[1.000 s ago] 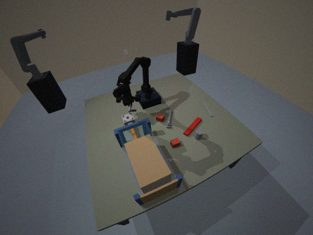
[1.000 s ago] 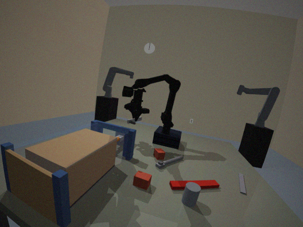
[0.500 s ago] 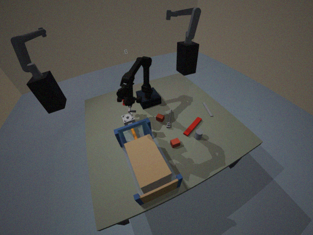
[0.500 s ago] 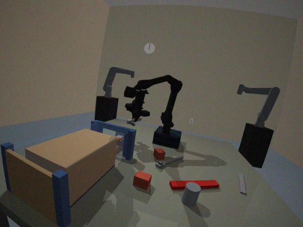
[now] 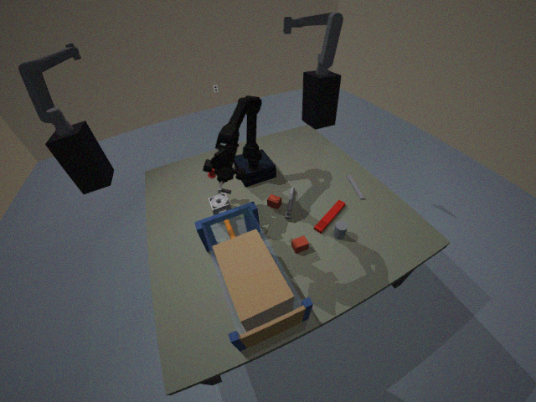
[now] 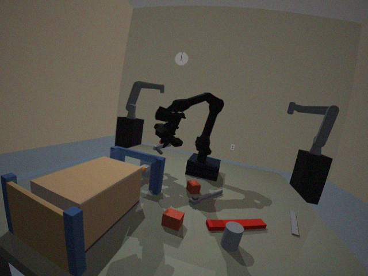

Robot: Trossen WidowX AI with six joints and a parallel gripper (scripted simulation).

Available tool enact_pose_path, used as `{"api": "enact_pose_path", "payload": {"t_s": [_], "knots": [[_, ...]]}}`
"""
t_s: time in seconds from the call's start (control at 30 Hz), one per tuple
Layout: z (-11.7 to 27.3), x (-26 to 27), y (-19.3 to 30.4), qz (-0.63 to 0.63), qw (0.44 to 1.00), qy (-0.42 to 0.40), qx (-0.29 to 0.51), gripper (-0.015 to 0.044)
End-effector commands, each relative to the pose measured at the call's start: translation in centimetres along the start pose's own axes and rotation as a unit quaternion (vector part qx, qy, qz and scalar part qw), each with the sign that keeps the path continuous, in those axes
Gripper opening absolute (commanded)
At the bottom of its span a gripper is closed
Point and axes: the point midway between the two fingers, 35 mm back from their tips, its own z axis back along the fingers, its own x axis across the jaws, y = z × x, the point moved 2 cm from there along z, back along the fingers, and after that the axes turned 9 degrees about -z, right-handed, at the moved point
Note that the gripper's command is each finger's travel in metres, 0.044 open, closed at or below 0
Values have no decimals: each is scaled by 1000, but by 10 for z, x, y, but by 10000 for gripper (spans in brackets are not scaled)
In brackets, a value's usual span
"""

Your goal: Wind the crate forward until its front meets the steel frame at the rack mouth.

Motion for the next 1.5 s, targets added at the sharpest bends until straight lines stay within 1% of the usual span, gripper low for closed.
{"api": "enact_pose_path", "payload": {"t_s": [0.0, 0.7, 0.8, 0.97, 1.47], "knots": [[3, -1, 0, -7, 999, 39, -13, 0], [1, 7, 1, -11, 976, 215, -39, 0], [1, 7, 1, -11, 972, 229, -41, 0], [0, 9, 1, -12, 959, 279, -48, 0], [-4, 13, 2, -14, 920, 387, -64, 0]]}}
